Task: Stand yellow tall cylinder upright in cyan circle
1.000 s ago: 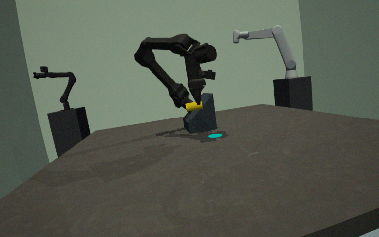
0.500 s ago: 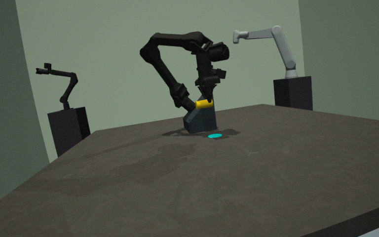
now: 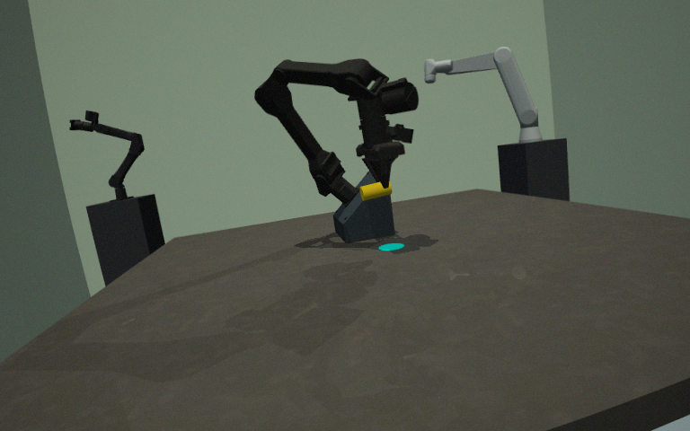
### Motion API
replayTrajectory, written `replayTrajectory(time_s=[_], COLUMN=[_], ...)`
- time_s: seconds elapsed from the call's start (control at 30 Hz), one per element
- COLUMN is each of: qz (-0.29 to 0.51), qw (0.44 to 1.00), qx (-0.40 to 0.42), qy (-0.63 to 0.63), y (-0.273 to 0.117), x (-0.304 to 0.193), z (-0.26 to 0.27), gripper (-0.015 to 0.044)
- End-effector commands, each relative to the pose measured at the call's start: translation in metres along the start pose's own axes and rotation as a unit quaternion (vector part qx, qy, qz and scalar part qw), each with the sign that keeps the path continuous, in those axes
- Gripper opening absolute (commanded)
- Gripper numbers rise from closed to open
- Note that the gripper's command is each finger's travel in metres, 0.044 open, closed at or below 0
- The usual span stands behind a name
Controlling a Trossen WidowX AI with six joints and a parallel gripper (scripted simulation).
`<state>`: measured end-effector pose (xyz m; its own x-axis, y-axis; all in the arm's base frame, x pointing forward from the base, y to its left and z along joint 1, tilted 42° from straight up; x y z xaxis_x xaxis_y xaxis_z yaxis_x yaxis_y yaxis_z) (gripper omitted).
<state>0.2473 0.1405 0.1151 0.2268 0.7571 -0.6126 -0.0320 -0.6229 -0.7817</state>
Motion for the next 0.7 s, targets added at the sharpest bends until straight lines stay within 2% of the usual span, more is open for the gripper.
replayTrajectory(time_s=[0.0, 0.67], qz=[-0.010, -0.060], qw=[1.000, 0.995], qx=[0.014, 0.075], qy=[-0.003, -0.012], y=[0.003, 0.014], x=[-0.003, -0.016], z=[-0.001, -0.008], gripper=[0.0105, 0.0105])
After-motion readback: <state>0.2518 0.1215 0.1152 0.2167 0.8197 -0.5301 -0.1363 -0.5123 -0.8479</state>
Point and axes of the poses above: the point midway between the two fingers, 35 mm back from their tips, its own y axis out along the fingers, its own z axis across the jaws, x = y × z, the point moved 10 cm from there along -y, back along the fingers, and after that the axes turned 13 degrees about y, right-handed, at the moved point
